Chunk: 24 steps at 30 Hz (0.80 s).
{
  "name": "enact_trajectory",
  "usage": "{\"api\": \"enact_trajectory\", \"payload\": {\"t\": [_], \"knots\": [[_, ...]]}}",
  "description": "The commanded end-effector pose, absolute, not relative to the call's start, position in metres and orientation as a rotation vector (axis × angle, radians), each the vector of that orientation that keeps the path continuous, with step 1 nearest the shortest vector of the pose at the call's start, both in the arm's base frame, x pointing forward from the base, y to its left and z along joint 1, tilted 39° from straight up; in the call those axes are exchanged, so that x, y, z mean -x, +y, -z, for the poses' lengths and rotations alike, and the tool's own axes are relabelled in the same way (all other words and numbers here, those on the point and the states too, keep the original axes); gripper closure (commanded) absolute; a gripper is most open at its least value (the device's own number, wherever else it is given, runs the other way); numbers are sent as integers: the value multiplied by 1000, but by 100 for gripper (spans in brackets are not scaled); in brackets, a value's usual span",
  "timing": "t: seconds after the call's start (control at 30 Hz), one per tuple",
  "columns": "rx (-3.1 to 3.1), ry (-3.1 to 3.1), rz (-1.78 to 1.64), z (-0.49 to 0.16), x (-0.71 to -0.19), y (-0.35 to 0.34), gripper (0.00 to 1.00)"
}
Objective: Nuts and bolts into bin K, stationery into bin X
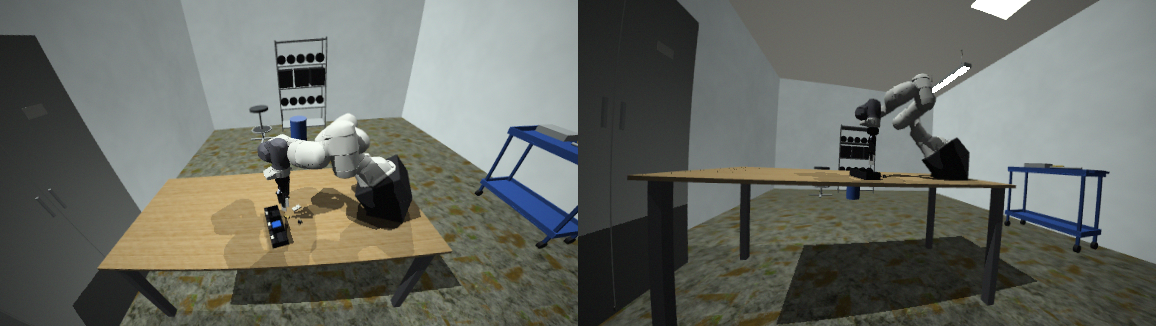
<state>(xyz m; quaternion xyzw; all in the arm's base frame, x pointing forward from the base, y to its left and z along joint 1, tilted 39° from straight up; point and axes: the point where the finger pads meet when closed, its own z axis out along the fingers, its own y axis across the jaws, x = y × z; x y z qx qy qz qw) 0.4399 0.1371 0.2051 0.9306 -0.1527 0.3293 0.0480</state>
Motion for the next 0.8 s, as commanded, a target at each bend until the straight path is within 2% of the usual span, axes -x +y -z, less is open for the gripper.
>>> {"api": "enact_trajectory", "payload": {"t": [0.0, 0.77], "knots": [[-2827, -700, -1028, -205, -439, 139, 82], [-2826, -713, -1029, -205, -439, 139, 82]]}}
